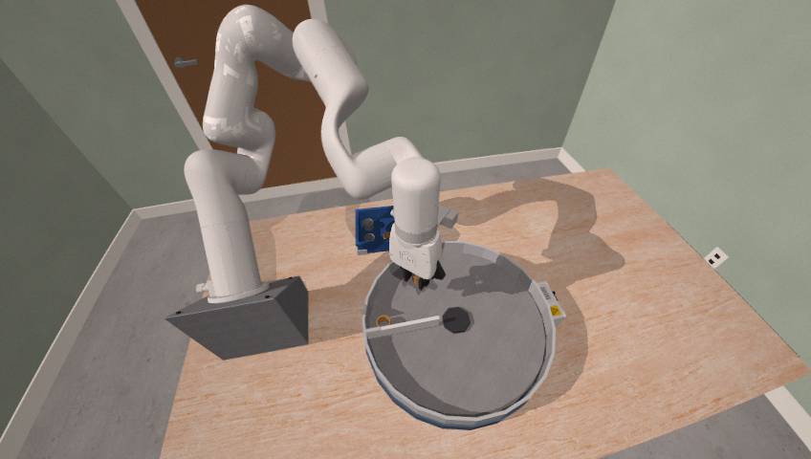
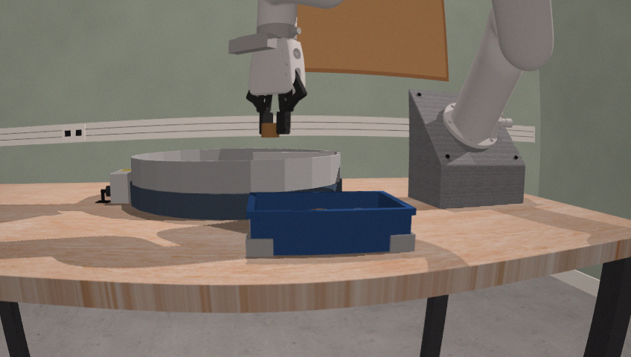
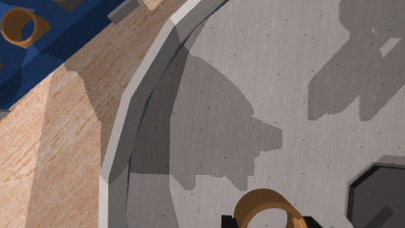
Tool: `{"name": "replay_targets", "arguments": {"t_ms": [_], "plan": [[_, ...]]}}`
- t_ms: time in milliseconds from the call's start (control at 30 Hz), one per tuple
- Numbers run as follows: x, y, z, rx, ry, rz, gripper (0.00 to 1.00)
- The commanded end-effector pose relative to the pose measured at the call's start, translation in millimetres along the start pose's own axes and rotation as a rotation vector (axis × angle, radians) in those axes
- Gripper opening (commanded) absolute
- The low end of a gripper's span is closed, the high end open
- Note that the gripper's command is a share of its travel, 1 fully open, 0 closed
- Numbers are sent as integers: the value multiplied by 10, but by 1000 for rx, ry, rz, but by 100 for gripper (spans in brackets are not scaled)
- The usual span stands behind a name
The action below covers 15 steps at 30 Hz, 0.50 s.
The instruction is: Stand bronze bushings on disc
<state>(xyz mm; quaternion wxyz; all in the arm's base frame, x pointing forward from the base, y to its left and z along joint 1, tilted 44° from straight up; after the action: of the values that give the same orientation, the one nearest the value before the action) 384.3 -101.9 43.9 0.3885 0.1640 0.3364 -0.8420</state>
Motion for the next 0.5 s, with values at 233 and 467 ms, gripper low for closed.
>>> {"name": "replay_targets", "arguments": {"t_ms": [233, 467], "plan": [[0, 10, -43, 3, 1, 0, 0], [5, 15, -241, 3, 1, 0, 0]]}}
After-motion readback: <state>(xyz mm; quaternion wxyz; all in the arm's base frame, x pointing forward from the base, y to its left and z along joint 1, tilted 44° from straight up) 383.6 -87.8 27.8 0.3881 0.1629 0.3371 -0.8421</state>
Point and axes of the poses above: the point where the finger pads meet when closed, its own z axis back along the fingers, its own y axis across the jaws, x = y × z, the point moved 10 cm from there along z, back along the fingers, and after that the axes turned 7 degrees about z, right-handed, at the moved point
